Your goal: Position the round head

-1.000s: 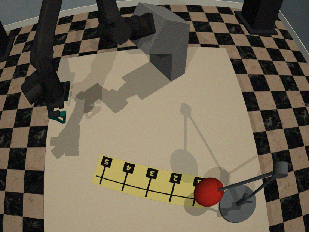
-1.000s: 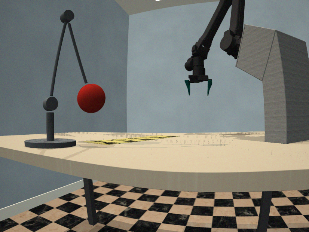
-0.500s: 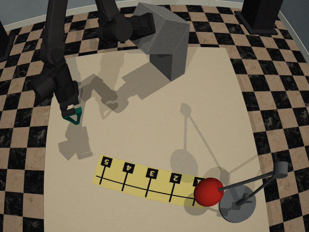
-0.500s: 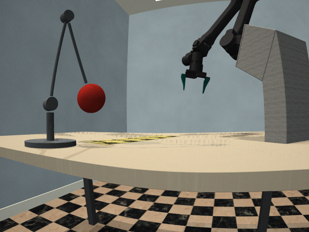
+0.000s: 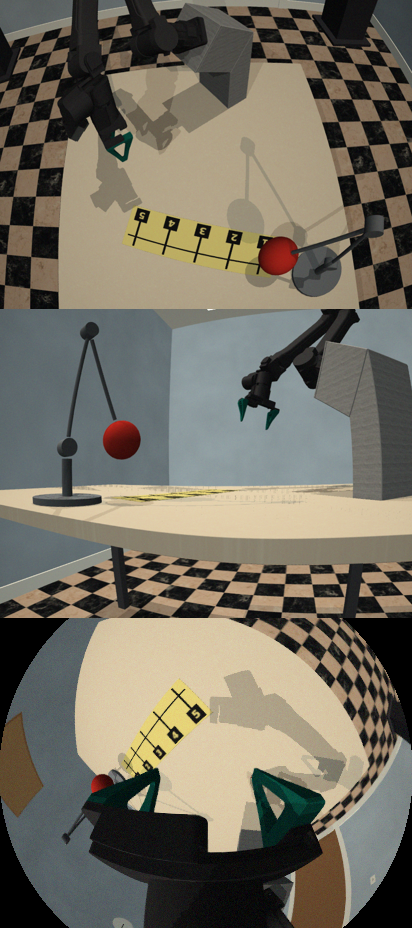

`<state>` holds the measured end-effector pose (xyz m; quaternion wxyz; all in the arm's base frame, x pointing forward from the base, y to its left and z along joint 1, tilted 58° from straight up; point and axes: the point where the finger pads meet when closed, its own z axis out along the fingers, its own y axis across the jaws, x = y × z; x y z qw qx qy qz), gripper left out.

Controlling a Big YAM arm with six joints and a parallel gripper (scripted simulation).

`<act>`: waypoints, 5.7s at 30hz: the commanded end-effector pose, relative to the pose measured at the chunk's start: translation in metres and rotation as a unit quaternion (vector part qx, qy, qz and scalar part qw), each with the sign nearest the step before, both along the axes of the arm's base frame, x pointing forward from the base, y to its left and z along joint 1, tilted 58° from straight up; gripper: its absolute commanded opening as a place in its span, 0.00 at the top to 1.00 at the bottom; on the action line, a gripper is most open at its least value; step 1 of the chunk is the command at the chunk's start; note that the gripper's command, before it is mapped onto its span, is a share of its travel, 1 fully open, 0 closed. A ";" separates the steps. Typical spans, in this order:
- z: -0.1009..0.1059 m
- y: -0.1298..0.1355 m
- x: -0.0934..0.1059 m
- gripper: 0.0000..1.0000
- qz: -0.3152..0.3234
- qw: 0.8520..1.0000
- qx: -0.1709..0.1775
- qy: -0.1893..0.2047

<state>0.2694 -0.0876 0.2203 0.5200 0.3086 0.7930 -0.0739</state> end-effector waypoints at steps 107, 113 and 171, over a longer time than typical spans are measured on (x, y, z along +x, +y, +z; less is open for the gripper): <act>-0.169 0.107 -0.100 0.00 0.421 0.819 -0.346 0.181; -0.159 0.118 -0.083 0.00 0.419 0.819 -0.348 0.179; -0.185 0.346 -0.004 0.00 0.647 0.514 -0.519 0.217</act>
